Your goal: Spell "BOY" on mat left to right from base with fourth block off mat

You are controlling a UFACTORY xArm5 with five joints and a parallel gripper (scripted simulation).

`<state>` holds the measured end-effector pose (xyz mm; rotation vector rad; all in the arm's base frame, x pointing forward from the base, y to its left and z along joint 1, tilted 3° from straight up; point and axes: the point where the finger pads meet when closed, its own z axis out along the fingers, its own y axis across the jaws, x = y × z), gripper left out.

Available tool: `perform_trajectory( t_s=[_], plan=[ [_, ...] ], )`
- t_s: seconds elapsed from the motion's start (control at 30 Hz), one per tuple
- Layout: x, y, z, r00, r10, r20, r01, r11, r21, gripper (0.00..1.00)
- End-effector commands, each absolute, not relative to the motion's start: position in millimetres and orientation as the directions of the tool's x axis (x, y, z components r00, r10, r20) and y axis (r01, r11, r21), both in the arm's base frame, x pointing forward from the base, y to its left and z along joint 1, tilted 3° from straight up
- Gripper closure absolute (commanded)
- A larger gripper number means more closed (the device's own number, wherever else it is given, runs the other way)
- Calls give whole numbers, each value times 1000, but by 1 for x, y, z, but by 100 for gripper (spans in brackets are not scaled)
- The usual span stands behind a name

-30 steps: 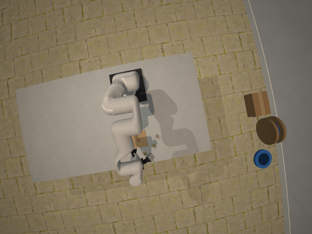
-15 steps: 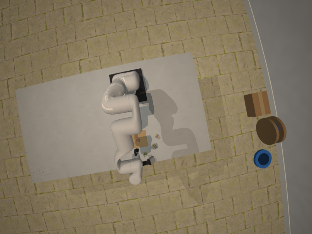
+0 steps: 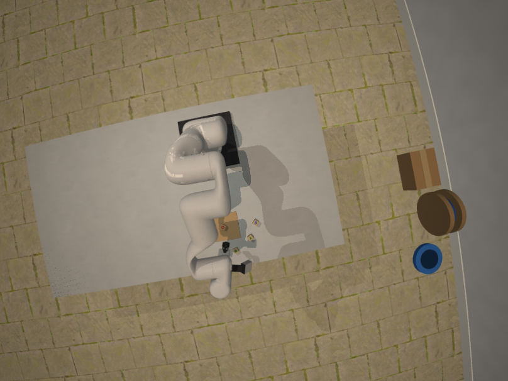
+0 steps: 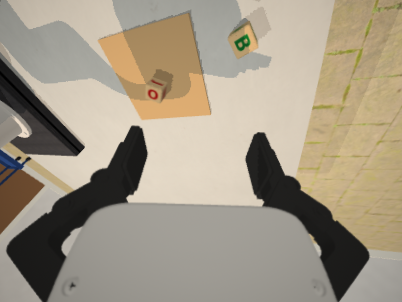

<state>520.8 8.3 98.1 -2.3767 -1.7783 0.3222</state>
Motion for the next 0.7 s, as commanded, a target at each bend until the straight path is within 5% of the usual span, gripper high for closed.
perform_trajectory(
  t_s=[0.0,0.67],
  plan=[
    [523,8,97,399,912,-101,886,-411,-215,0],
    [525,8,89,726,673,-137,662,-739,-121,0]
  ],
)
